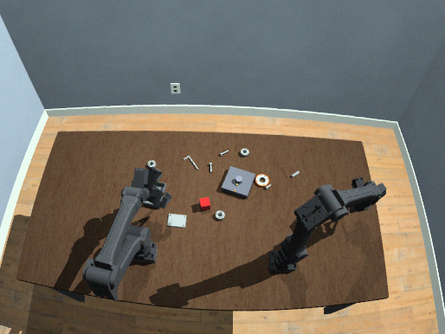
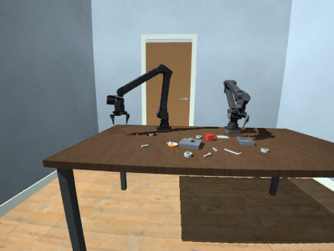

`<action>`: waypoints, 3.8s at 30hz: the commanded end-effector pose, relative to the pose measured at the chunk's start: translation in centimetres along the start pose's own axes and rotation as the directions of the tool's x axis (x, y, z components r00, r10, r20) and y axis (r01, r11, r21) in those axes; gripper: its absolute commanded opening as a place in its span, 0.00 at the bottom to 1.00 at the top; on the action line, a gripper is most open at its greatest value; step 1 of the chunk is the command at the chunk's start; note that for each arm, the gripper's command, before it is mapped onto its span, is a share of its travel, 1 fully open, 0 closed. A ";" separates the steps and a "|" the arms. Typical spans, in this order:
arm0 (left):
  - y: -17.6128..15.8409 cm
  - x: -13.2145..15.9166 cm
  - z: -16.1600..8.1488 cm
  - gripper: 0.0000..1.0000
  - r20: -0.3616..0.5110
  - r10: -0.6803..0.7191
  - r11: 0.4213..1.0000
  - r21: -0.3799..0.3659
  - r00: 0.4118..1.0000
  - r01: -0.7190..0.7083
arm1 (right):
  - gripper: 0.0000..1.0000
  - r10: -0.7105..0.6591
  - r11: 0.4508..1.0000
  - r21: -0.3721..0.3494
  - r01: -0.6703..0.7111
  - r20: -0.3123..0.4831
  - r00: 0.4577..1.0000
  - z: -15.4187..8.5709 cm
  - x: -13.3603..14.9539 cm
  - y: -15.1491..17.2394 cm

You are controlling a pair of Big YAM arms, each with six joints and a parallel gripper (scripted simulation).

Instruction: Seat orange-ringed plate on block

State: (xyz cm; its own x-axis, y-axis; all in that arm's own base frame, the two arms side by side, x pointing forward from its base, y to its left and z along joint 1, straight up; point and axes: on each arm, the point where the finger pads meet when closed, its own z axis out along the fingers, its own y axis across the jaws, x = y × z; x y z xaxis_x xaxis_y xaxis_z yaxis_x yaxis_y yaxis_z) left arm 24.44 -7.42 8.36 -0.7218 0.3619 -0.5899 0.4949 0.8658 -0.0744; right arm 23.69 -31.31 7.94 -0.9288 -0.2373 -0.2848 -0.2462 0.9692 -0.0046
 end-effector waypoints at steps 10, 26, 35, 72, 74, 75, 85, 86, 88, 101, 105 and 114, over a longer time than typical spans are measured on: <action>-6.3 2.0 -1.2 1.00 0.003 0.077 0.997 0.027 0.997 -0.077 | 1.00 0.366 0.910 0.122 -0.396 0.213 0.906 -0.8 -1.6 12.6; -9.0 3.8 -1.2 1.00 -0.011 0.173 0.984 0.034 0.985 -0.173 | 1.00 0.513 0.800 0.128 -0.586 0.360 0.779 -1.0 -2.1 22.6; -8.8 3.8 -1.2 1.00 -0.013 0.166 0.986 0.029 0.986 -0.166 | 1.00 0.499 0.799 0.149 -0.583 0.377 0.780 -1.1 -2.1 23.9; 10.3 -9.3 3.3 1.00 0.115 -0.231 0.933 -0.255 0.966 0.254 | 1.00 0.220 0.970 0.018 -0.244 0.372 0.902 -1.3 -7.0 35.2; 12.1 -9.9 4.2 1.00 0.113 -0.270 0.916 -0.276 0.956 0.292 | 1.00 0.143 0.988 0.000 -0.154 0.371 0.918 -1.2 -7.8 37.4; 12.9 -10.2 4.6 1.00 0.113 -0.287 0.907 -0.286 0.951 0.308 | 1.00 0.087 0.996 -0.006 -0.092 0.370 0.925 -1.1 -8.1 38.7; 18.7 -12.9 7.0 1.00 0.133 -0.381 0.843 -0.356 0.915 0.403 | 1.00 -0.313 0.923 -0.090 0.375 0.394 0.864 -0.2 -10.8 50.5; 19.4 -12.9 7.0 1.00 0.136 -0.390 0.835 -0.365 0.911 0.412 | 1.00 -0.347 0.904 -0.100 0.416 0.398 0.849 -0.1 -11.1 51.7; 19.7 -13.0 7.1 1.00 0.132 -0.381 0.837 -0.372 0.915 0.402 | 1.00 -0.394 0.873 -0.114 0.474 0.405 0.825 0.1 -11.5 53.5; 19.3 -12.8 7.5 1.00 0.119 -0.376 0.843 -0.367 0.919 0.393 | 1.00 -0.515 0.762 -0.172 0.624 0.423 0.745 0.8 -12.8 59.2; 19.3 -12.8 7.5 1.00 0.119 -0.376 0.843 -0.367 0.919 0.393 | 1.00 -0.510 0.760 -0.190 0.622 0.420 0.751 0.8 -12.8 59.8; 18.6 -11.6 7.4 1.00 0.099 -0.383 0.844 -0.366 0.918 0.392 | 1.00 -0.504 0.782 -0.173 0.599 0.390 0.771 1.8 -12.5 57.6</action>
State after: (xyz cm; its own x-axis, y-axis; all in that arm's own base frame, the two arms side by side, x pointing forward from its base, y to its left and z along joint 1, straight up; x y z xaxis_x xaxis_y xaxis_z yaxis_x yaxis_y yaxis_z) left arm 44.04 1.82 6.34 -0.8301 -0.0219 -0.5571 -0.0305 0.9995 0.0062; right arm 20.23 27.54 8.62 -0.4854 -0.6583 -0.5753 -0.8051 0.5932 0.0005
